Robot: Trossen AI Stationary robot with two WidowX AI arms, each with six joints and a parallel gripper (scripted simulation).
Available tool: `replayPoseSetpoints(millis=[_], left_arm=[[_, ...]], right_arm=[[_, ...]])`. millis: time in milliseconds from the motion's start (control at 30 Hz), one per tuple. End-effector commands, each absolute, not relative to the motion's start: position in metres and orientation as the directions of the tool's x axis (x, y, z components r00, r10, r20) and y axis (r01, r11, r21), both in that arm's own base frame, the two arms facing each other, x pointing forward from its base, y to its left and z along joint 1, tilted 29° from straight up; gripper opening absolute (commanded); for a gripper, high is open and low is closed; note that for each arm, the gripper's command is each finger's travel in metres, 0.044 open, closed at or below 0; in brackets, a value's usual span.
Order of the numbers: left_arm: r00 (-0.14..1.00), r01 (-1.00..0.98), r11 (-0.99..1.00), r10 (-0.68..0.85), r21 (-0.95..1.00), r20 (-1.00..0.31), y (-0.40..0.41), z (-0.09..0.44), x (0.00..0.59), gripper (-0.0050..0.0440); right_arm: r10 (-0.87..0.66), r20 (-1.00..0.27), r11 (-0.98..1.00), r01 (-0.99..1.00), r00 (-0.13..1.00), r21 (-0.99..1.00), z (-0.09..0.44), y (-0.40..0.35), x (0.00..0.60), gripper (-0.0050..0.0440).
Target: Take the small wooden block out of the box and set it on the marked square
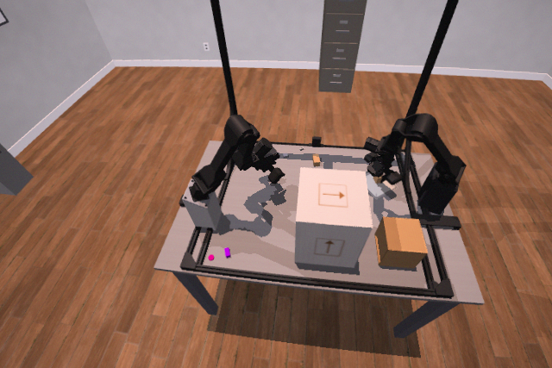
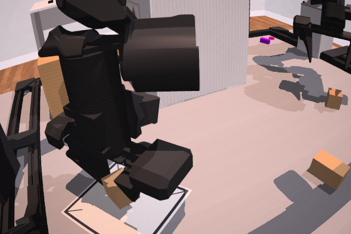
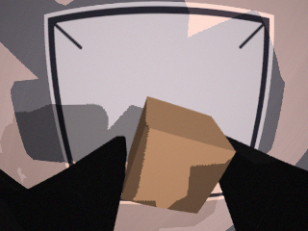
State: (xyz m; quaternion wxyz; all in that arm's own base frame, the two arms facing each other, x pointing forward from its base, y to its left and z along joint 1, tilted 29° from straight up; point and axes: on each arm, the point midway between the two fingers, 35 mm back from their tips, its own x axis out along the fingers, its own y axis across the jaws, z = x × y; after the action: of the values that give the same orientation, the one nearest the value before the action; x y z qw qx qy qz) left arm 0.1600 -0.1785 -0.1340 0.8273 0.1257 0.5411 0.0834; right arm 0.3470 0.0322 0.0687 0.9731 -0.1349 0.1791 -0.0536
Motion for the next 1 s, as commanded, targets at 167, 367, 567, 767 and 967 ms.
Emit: replayPoseSetpoints(millis=[167,367,567,767,967], left_arm=[[0.403,0.0,0.953,0.279,0.304,-0.872,-0.173,-0.147,0.166,0.0],[0.403,0.0,0.953,0.279,0.305,-0.872,-0.172,-0.153,0.169,0.0],[0.4,-0.002,0.954,0.276,0.3,-0.874,-0.172,-0.151,0.168,0.0096],[0.4,-0.002,0.954,0.276,0.3,-0.874,-0.172,-0.151,0.168,0.024],[0.4,-0.002,0.954,0.276,0.3,-0.874,-0.172,-0.151,0.168,0.0336]], right_arm=[[-0.155,-0.332,0.958,0.06,0.931,-0.279,0.069,0.032,0.347,0.04],[-0.155,-0.332,0.958,0.06,0.931,-0.279,0.069,0.032,0.347,0.04],[-0.155,-0.332,0.958,0.06,0.931,-0.279,0.069,0.032,0.347,0.04],[-0.155,-0.332,0.958,0.06,0.931,-0.279,0.069,0.032,0.347,0.04],[-0.155,-0.332,0.958,0.06,0.931,-0.279,0.069,0.032,0.347,0.04]])
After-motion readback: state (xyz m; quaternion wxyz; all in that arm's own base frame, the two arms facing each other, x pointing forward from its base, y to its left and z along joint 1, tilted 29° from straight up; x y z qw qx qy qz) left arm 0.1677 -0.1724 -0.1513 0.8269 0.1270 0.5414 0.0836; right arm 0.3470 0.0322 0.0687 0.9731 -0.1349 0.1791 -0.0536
